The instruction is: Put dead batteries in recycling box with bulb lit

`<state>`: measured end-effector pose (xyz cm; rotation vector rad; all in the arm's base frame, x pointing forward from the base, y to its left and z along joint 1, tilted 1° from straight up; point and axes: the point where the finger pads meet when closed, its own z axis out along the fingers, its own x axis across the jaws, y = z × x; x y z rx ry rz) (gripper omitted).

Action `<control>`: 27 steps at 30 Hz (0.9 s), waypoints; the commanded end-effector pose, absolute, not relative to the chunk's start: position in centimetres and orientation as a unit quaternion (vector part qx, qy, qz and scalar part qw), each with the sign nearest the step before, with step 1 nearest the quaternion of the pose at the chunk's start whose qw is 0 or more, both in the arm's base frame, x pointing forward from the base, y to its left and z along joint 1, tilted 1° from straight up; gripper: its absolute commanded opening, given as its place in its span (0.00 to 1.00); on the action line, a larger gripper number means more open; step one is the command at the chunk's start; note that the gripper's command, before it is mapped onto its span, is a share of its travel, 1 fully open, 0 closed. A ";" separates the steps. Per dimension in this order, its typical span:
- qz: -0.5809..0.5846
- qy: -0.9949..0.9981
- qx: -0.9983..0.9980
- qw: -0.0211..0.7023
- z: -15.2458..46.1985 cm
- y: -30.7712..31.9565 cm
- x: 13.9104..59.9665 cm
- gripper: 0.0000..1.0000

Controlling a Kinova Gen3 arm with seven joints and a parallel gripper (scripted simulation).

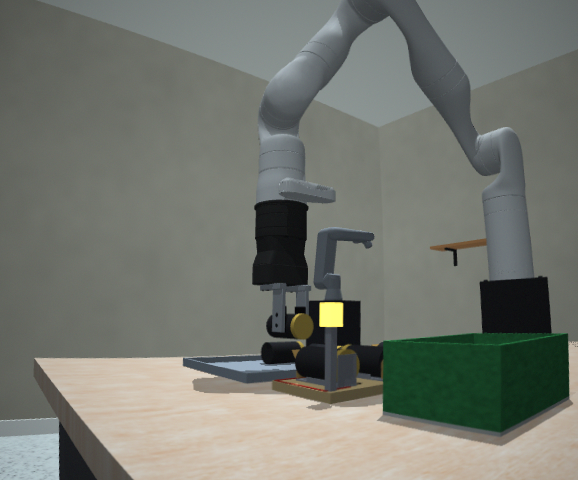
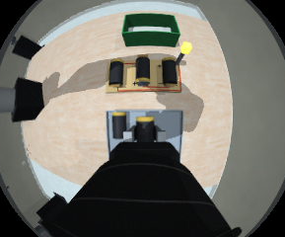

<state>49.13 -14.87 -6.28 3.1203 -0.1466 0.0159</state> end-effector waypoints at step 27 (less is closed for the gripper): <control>0.007 -0.048 0.999 0.013 2.4 -14.4 49.1 0.57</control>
